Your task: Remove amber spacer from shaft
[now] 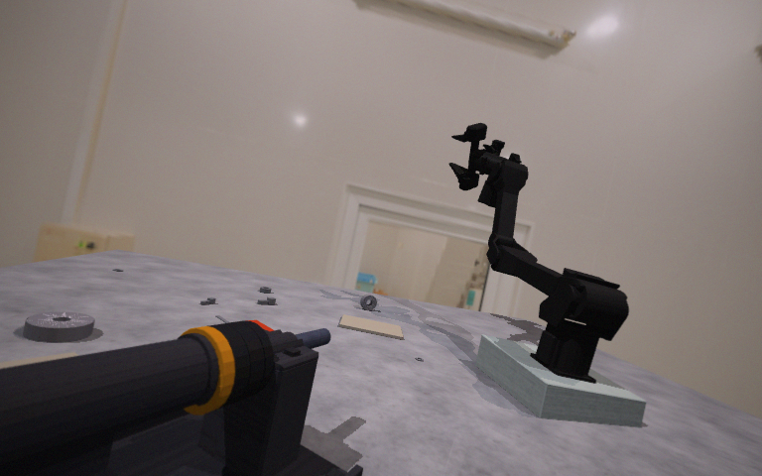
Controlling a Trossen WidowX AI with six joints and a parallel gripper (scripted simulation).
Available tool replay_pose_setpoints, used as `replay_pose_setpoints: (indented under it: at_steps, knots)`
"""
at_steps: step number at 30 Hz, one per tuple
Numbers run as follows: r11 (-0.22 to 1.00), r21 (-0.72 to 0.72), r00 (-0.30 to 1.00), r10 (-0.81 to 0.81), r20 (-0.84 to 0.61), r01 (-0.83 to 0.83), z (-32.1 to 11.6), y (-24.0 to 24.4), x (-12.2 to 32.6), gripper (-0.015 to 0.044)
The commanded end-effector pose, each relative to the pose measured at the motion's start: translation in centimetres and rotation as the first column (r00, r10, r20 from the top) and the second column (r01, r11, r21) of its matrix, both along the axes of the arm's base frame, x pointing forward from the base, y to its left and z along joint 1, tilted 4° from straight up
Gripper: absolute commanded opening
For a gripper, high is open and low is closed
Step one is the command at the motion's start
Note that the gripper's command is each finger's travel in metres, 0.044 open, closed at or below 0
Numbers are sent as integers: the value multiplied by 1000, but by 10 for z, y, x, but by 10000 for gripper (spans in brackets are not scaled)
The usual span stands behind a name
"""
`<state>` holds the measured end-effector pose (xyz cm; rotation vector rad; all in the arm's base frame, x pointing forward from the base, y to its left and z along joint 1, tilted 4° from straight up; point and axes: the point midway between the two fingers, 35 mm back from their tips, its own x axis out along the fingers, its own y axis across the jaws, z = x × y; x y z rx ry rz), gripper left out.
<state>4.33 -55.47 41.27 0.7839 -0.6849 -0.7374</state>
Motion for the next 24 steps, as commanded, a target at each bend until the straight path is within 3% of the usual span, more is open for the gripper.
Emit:
replay_pose_setpoints:
  at_steps: [1,11,17,24]
  knots:
    - [1000,-5,1000,-3,1,3,3,1,-1,426]
    - [985,-140,986,-84,146,104,96,66,-47,440]
    - [960,-230,931,-68,359,158,166,138,-82,440]
    - [914,-369,833,68,550,169,231,241,-104,440]
